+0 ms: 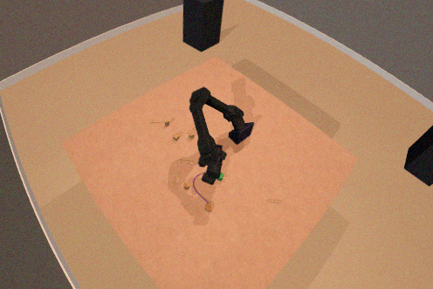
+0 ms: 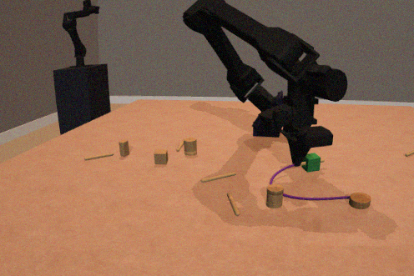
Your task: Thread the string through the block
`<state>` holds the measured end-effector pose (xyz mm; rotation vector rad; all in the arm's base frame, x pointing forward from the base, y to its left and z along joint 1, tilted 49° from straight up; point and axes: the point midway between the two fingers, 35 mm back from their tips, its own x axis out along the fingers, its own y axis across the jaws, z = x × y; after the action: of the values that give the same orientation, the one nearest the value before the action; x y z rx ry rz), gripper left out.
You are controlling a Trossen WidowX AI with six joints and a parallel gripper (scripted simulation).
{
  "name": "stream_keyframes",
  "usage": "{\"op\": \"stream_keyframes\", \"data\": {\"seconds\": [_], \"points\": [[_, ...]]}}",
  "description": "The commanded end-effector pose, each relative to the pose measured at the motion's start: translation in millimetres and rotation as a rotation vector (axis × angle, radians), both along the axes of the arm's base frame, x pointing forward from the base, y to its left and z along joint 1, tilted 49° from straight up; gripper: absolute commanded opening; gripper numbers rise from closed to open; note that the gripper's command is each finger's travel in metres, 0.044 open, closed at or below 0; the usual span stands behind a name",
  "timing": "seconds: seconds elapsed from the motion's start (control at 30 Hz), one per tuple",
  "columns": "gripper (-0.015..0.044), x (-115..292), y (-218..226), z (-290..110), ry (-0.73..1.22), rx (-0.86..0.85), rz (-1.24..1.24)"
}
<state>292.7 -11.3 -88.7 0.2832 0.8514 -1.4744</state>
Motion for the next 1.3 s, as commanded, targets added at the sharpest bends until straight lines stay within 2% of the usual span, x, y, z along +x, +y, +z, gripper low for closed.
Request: {"op": "stream_keyframes", "data": {"seconds": [0.0, 0.17, 0.33, 0.5, 0.63, 0.7, 0.93, 1.13, 1.27], "points": [[0.0000, 0, 6, -4, -0.008, 0.004, 0.000], [0.0000, -1, 6, -4, -0.008, 0.004, 0.000], [0.0123, -2, 4, -3, 0.001, 0.000, 0.001], [0.0123, 1, 11, 3, 0.001, 0.002, 0.002], [0.0123, 8, 56, 42, 0.001, 0.004, 0.002], [0.0123, 8, 63, 50, 0.002, 0.003, 0.002], [0.0123, 9, 62, 46, -0.004, 0.007, 0.015], [0.0123, -11, 96, 10, 0.005, 0.029, 0.006], [0.0123, -13, 99, 6, 0.006, 0.031, 0.004]]}}
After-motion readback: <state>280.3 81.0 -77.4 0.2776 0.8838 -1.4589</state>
